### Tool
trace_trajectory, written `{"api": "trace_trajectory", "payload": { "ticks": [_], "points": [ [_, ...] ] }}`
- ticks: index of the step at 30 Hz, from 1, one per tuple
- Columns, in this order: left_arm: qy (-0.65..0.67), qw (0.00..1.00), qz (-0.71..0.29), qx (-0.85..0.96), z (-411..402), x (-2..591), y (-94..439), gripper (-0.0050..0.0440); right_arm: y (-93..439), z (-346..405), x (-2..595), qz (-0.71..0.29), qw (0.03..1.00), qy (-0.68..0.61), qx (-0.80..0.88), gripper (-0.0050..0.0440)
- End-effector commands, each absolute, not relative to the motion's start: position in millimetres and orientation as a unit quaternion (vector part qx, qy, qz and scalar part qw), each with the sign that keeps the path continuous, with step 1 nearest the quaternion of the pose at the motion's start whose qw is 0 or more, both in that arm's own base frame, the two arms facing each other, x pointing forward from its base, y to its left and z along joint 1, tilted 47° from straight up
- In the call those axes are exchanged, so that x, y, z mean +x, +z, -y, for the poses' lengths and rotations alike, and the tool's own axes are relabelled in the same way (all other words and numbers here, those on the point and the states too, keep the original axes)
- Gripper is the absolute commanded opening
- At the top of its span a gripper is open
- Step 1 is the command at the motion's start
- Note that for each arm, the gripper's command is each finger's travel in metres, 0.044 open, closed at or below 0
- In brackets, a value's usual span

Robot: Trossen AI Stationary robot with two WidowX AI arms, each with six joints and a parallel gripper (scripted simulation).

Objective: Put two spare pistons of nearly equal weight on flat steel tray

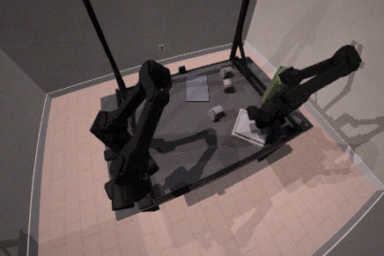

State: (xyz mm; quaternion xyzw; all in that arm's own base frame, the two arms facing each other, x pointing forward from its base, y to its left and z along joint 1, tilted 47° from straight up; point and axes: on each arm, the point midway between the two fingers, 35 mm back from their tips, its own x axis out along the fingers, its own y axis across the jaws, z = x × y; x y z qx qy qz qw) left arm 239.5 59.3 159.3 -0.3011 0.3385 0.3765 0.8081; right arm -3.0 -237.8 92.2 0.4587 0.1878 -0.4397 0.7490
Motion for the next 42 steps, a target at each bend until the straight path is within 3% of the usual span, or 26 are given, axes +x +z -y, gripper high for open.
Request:
{"api": "trace_trajectory", "payload": {
  "ticks": [1,30,42],
  "points": [
    [0.385,0.794,-0.325,-0.34,-58.7,241.0,162.7,0.0158,92.6,237.7,-2.4,-0.187,0.75,-0.438,0.459,0.044],
    [0.441,0.614,-0.217,-0.618,-58.8,241.0,162.8,0.0158,92.6,237.7,-2.4,-0.187,0.75,-0.438,0.459,0.044],
    [0.441,0.614,-0.217,-0.618,-64.0,249.7,149.5,0.0158,92.6,237.7,-2.4,-0.187,0.75,-0.438,0.459,0.044]
  ]
}}
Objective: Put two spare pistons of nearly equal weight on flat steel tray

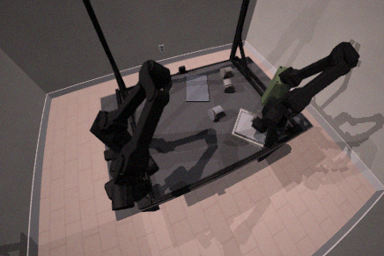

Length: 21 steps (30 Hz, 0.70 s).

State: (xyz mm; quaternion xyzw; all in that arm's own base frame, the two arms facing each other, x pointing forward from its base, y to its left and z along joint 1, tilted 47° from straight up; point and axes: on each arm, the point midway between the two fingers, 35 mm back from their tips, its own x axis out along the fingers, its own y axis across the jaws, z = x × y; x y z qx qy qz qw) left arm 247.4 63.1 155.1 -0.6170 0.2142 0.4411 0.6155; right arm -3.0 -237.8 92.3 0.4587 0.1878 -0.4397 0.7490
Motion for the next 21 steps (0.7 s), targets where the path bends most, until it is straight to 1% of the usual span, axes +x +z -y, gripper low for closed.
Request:
{"api": "trace_trajectory", "payload": {
  "ticks": [1,21],
  "points": [
    [0.441,0.614,-0.217,-0.618,-64.5,250.6,148.2,0.0158,92.6,237.7,-2.4,-0.187,0.75,-0.438,0.459,0.044],
    [0.441,0.614,-0.217,-0.618,-73.8,266.2,124.3,0.0158,92.6,237.7,-2.4,-0.187,0.75,-0.438,0.459,0.044]
  ]
}}
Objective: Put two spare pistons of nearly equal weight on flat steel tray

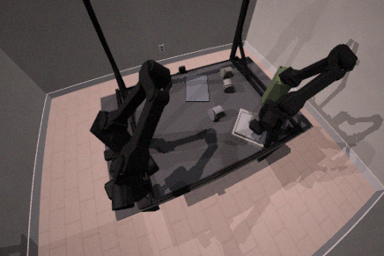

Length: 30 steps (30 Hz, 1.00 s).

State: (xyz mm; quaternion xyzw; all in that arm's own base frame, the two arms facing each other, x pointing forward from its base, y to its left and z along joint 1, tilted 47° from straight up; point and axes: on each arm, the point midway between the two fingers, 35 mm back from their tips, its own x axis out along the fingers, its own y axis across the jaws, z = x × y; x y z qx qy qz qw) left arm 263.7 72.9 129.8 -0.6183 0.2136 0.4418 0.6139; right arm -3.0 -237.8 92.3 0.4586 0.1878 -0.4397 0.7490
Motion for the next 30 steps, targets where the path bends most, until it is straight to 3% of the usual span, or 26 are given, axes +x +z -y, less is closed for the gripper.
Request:
{"api": "trace_trajectory", "payload": {
  "ticks": [1,22,23,30],
  "points": [
    [0.441,0.614,-0.217,-0.618,-74.4,267.0,123.0,0.0158,92.6,237.7,-2.4,-0.187,0.75,-0.438,0.459,0.044],
    [0.441,0.614,-0.217,-0.618,-82.5,280.7,102.1,0.0158,92.6,237.7,-2.4,-0.187,0.75,-0.438,0.459,0.044],
    [0.441,0.614,-0.217,-0.618,-82.5,280.7,102.1,0.0378,92.6,237.7,-2.4,-0.187,0.75,-0.438,0.459,0.044],
    [0.441,0.614,-0.217,-0.618,-82.5,280.7,102.1,0.0378,92.6,237.7,-2.4,-0.187,0.75,-0.438,0.459,0.044]
  ]
}}
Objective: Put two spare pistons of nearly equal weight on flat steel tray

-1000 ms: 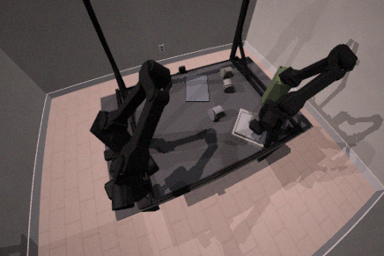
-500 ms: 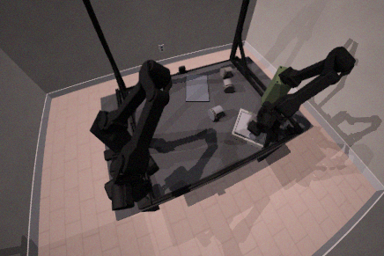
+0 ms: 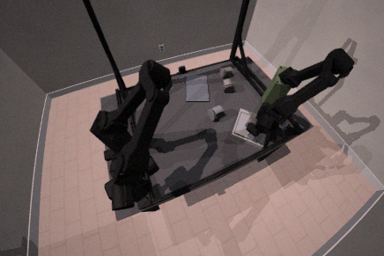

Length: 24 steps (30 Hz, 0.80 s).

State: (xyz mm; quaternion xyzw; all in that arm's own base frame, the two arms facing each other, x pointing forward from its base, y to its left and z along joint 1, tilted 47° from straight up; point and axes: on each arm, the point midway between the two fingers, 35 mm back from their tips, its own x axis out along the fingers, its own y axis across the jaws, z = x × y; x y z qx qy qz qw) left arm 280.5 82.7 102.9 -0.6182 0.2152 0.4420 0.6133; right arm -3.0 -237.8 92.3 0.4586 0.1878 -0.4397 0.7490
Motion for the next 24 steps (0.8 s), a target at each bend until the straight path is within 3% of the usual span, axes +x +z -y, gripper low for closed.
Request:
{"api": "trace_trajectory", "payload": {
  "ticks": [1,24],
  "points": [
    [0.441,0.614,-0.217,-0.618,-82.5,280.7,102.1,0.0378,92.6,237.7,-2.4,-0.187,0.75,-0.438,0.459,0.044],
    [0.441,0.614,-0.217,-0.618,-77.9,272.1,115.7,0.0378,92.6,237.7,-2.4,-0.187,0.75,-0.438,0.459,0.044]
  ]
}}
